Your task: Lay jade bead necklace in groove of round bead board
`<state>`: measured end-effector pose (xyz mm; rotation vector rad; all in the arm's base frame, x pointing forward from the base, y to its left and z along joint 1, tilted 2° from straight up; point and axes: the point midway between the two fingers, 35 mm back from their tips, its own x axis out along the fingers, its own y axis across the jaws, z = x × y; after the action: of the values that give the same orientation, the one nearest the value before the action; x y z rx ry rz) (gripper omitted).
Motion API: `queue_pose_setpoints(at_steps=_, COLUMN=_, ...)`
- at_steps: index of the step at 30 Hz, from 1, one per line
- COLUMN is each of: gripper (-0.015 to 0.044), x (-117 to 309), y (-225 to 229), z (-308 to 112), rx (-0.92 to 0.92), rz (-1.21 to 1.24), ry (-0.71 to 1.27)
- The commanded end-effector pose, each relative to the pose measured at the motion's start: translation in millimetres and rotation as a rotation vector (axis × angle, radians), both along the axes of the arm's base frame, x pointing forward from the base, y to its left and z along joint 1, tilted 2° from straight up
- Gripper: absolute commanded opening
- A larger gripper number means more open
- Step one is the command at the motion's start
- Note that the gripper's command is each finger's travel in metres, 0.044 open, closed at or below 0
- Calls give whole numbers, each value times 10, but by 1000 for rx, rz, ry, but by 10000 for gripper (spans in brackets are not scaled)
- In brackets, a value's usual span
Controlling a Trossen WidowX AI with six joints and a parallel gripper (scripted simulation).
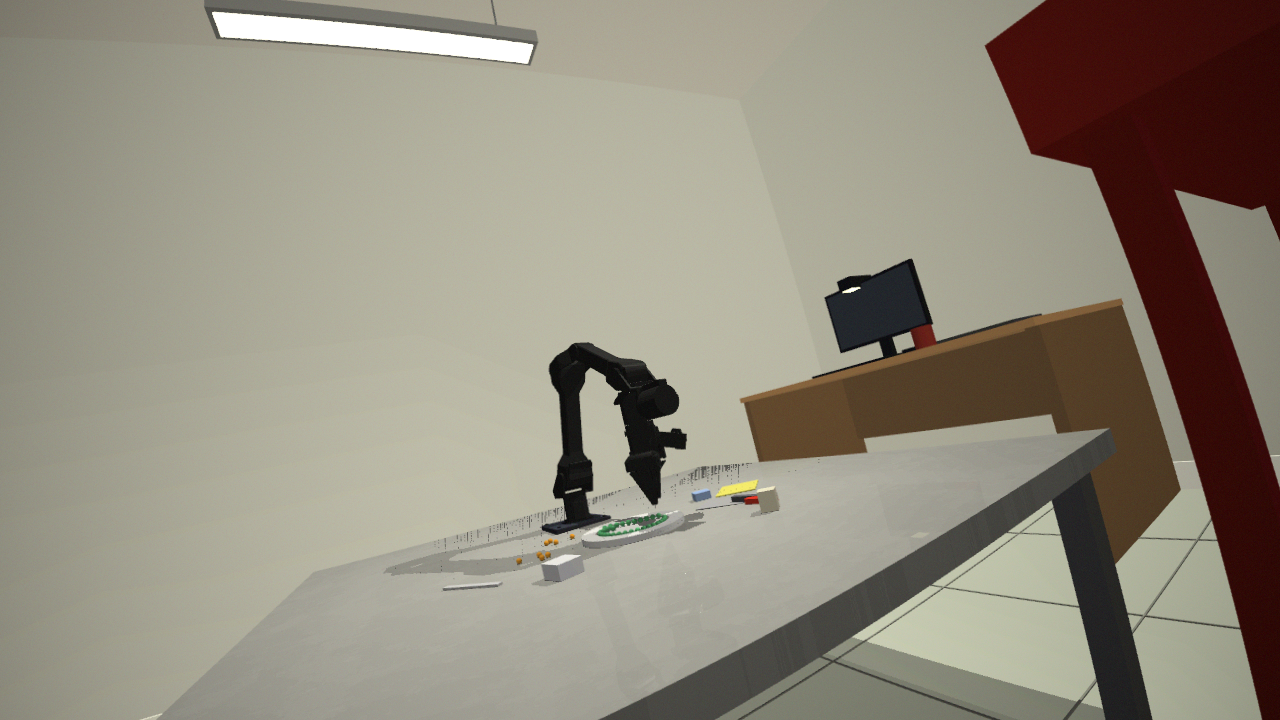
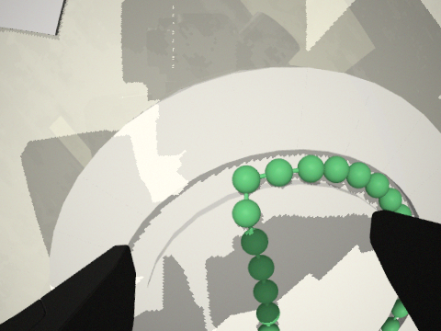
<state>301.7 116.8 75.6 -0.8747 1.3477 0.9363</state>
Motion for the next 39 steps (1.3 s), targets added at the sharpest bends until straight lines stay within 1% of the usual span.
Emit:
queue_pose_setpoints(at_steps=1, gripper=177, x=-5, y=-34, z=94, rx=-1, rz=34, ry=-6)
queue_pose_setpoints(at_steps=3, gripper=125, x=-5, y=-33, z=81, rx=-1, rz=34, ry=-6)
queue_pose_setpoints(at_steps=4, gripper=120, x=-4, y=-32, z=61, rx=-1, rz=34, ry=-6)
queue_pose_setpoints(at_steps=8, gripper=120, x=-5, y=-27, z=-66, rx=-1, rz=34, ry=-5)
queue_pose_setpoints(at_steps=9, gripper=120, x=9, y=-19, z=32, rx=4, rz=25, ry=-13)
queue_pose_setpoints(at_steps=12, gripper=120, x=9, y=-19, z=16, rx=4, rz=25, ry=-13)
queue_pose_setpoints(at_steps=32, gripper=120, x=-4, y=-17, z=-296, rx=0, rz=34, ry=-6)
queue_pose_setpoints(at_steps=38, gripper=120, x=-5, y=-17, z=-306, rx=-1, rz=34, ry=-5)
queue_pose_setpoints(at_steps=39, gripper=94, x=1, y=-13, z=-279, rx=2, rz=28, ry=-8)
